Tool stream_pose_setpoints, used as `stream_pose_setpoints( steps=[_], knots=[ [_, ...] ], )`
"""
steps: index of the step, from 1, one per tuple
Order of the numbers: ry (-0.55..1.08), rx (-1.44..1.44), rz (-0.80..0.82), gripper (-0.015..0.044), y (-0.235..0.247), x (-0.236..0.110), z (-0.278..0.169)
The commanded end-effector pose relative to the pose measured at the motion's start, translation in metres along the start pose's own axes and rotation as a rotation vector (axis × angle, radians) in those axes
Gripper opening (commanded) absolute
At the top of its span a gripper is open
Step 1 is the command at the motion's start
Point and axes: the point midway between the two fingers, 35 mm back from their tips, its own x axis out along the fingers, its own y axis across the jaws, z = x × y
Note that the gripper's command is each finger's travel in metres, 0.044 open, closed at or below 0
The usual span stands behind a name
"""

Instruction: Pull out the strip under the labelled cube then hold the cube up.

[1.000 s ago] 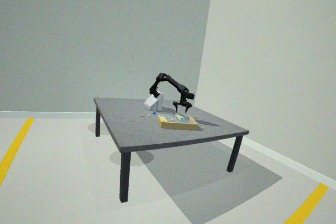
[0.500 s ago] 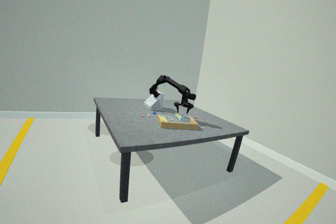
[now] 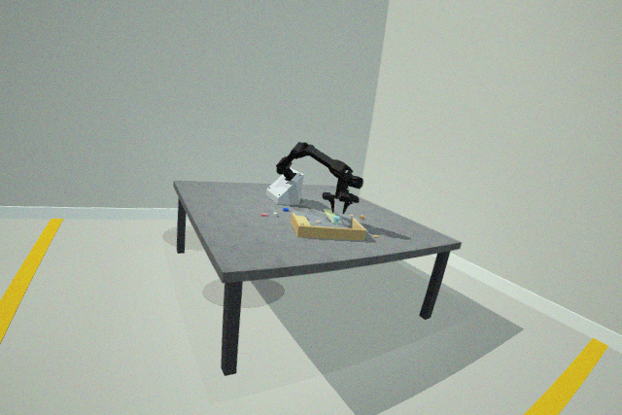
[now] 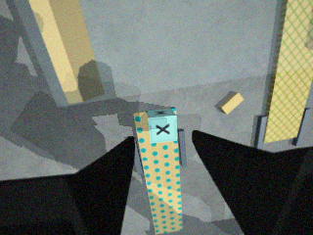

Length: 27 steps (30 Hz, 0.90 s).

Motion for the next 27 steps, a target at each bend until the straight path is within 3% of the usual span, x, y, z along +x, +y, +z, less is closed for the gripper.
stream_pose_setpoints(
  steps=[1,27],
  knots=[
    [0.003,-0.007,-0.008,0.0250,-0.001,0.009,-0.001],
    [0.002,-0.007,-0.011,0.0250,-0.003,0.046,-0.002]
  ],
)
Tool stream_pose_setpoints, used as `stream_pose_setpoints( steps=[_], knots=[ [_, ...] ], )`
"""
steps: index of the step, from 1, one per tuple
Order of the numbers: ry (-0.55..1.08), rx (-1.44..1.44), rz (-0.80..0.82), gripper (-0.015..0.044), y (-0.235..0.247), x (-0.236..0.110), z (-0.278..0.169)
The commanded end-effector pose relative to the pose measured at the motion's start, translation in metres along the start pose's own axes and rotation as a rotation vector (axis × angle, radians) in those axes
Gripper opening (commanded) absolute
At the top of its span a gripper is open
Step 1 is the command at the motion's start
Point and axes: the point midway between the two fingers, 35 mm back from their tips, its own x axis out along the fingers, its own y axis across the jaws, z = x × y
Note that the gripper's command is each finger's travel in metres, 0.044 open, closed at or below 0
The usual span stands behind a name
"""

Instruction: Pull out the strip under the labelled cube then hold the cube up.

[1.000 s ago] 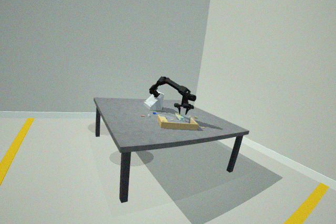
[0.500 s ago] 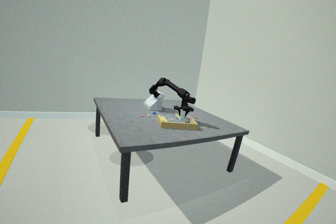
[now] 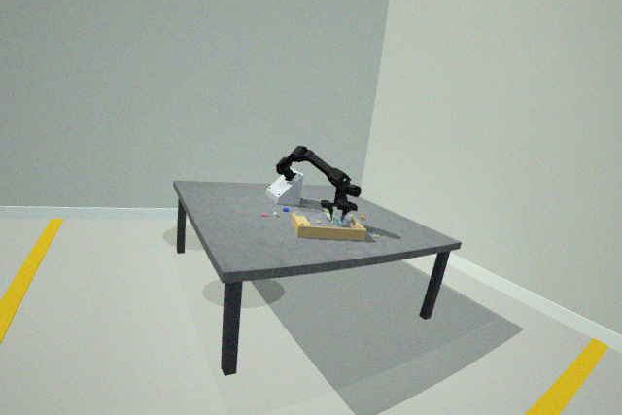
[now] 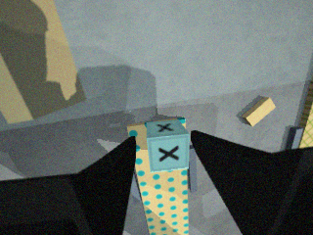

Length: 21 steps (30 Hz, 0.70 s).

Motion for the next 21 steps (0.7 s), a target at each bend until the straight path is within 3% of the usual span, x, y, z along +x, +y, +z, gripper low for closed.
stream_pose_setpoints(
  steps=[1,5,12,16,21],
  knots=[
    [0.000,-0.008,-0.006,0.0250,-0.001,0.003,-0.002],
    [0.001,0.000,-0.001,0.0145,0.000,0.001,0.000],
    [0.001,0.000,-0.001,0.0098,0.000,0.001,0.000],
    [0.000,0.004,0.006,0.0000,0.001,-0.001,-0.002],
    [0.001,0.004,0.011,0.0000,-0.003,-0.012,-0.013]
  ],
)
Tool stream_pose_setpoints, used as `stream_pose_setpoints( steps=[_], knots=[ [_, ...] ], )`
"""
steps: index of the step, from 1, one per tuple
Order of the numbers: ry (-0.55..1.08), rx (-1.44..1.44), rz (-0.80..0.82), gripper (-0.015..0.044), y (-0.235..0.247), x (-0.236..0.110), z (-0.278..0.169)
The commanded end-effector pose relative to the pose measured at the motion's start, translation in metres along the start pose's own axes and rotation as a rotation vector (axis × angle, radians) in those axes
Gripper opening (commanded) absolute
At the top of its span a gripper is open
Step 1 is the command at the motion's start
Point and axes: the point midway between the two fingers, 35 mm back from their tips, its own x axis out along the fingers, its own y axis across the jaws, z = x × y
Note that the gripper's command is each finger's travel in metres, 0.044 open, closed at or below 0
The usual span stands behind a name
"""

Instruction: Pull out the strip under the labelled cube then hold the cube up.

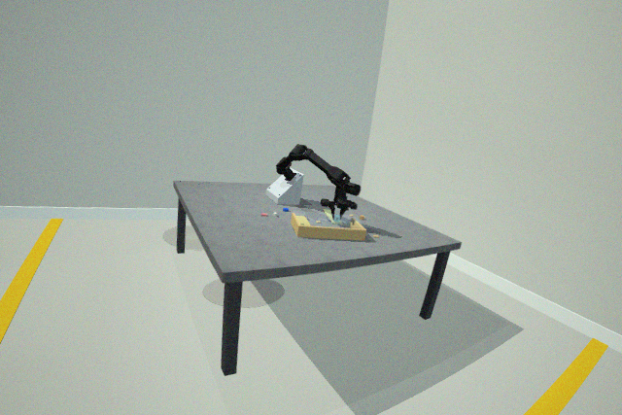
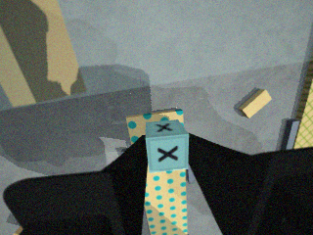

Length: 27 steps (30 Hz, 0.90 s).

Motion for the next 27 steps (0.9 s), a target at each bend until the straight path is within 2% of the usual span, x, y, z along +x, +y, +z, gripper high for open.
stream_pose_setpoints(
  steps=[1,14,27],
  knots=[
    [0.001,0.001,0.004,0.0000,-0.004,-0.009,-0.009],
    [0.004,-0.012,-0.010,0.0000,-0.028,-0.035,-0.044],
    [0.005,-0.014,-0.011,0.0000,-0.045,-0.037,-0.072]
  ],
)
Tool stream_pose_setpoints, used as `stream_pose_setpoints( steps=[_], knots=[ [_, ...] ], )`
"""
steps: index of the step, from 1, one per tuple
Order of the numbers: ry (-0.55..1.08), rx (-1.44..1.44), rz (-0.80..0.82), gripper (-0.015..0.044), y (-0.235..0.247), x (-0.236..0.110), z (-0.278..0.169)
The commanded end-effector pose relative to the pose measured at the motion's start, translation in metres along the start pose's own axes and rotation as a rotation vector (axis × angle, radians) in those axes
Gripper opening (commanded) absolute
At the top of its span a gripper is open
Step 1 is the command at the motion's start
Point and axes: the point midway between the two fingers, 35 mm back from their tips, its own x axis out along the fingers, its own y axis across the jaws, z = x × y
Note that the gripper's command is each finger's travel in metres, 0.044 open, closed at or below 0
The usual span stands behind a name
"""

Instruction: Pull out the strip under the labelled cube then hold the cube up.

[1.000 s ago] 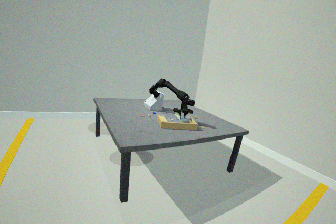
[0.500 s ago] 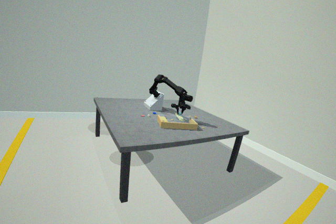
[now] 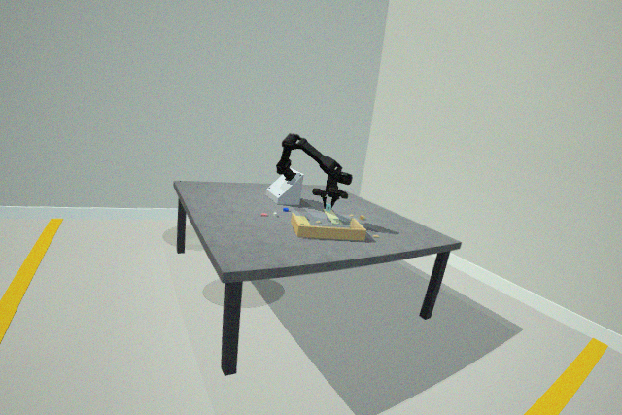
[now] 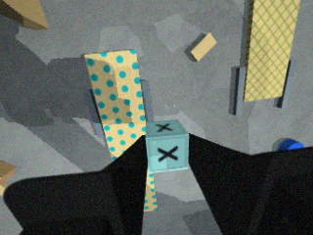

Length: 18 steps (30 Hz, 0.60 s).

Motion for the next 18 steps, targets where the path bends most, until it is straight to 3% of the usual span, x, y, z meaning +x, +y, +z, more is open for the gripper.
stream_pose_setpoints(
  steps=[1,18],
  knots=[
    [0.004,0.003,0.002,0.0000,-0.006,0.000,-0.012],
    [0.006,0.001,0.001,0.0000,-0.033,0.000,-0.055]
  ],
)
